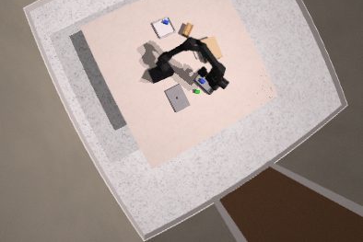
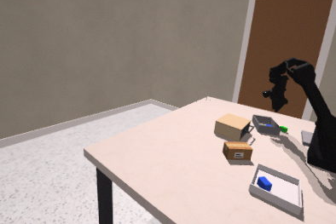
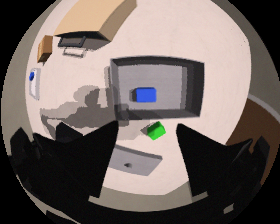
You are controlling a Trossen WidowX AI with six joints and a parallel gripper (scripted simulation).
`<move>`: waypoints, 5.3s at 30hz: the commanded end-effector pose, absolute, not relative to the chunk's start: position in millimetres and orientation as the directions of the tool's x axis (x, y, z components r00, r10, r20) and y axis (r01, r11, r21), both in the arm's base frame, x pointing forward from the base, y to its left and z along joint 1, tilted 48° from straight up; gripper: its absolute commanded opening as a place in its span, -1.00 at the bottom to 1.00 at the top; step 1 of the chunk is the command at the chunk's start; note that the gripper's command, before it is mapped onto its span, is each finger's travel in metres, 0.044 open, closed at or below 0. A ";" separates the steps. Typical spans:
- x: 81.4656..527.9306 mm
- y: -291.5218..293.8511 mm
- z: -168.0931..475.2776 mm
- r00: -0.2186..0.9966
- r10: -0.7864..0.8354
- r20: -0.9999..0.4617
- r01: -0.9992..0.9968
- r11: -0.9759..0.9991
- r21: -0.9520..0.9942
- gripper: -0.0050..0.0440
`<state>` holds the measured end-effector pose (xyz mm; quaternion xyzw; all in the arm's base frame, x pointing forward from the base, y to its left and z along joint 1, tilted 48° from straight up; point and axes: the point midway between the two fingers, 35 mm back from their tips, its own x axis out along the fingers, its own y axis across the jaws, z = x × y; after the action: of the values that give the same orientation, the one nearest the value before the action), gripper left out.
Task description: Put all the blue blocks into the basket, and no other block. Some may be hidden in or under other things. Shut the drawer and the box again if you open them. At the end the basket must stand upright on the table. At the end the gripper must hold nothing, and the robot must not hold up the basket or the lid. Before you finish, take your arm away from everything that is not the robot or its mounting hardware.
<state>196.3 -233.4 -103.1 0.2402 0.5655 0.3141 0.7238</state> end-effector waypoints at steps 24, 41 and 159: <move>218.3 -165.0 -163.6 0.172 0.721 -0.671 -0.266 0.690 0.673 0.42; 223.5 -143.4 -183.7 0.172 0.721 -0.671 -0.266 0.690 0.673 0.42; 228.6 92.2 261.3 0.172 0.721 -0.671 -0.618 0.610 0.496 -0.80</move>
<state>245.9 77.7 248.2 0.0580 0.4746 0.4367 0.7621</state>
